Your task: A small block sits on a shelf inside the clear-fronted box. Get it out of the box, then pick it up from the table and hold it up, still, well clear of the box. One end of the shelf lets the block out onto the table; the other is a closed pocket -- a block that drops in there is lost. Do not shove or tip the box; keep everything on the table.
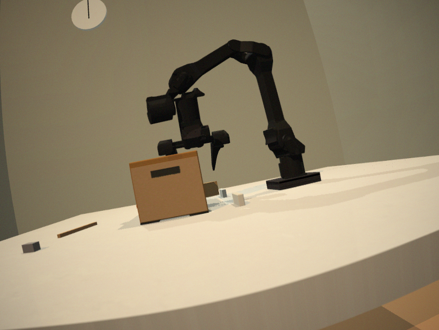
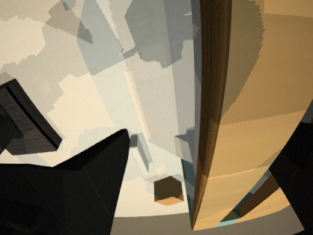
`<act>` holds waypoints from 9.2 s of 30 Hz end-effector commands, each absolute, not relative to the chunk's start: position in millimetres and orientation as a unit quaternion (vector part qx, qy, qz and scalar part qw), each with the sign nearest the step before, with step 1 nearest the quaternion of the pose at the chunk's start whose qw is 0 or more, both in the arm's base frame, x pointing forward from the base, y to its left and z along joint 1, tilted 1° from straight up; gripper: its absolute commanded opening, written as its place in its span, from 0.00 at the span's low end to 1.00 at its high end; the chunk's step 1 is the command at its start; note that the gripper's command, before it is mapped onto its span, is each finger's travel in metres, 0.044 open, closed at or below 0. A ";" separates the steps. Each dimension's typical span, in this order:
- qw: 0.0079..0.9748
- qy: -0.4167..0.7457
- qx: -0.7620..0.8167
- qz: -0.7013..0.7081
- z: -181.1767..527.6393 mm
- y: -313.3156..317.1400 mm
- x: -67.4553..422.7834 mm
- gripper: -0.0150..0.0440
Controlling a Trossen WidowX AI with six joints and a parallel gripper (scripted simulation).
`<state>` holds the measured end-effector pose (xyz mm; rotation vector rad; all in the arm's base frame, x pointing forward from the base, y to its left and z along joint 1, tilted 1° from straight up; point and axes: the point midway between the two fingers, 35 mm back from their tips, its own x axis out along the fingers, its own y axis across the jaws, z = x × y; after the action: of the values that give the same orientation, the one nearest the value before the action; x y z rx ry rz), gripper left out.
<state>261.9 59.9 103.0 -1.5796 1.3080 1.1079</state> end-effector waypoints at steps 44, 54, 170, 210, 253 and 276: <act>0.391 0.516 -0.624 0.436 101.8 35.0 265.1 0.93; 0.391 0.517 -0.625 0.436 101.6 25.0 266.8 0.93; 0.390 0.518 -0.628 0.430 161.6 -53.1 276.3 0.93; 0.541 0.385 0.608 -0.435 170.3 -77.8 259.6 0.74; 0.042 0.071 0.844 -0.530 97.6 -80.9 255.8 0.74; 0.042 0.071 0.844 -0.530 54.5 -80.8 257.0 0.74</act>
<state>258.7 -81.2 61.4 -2.7351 -0.2320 1.7034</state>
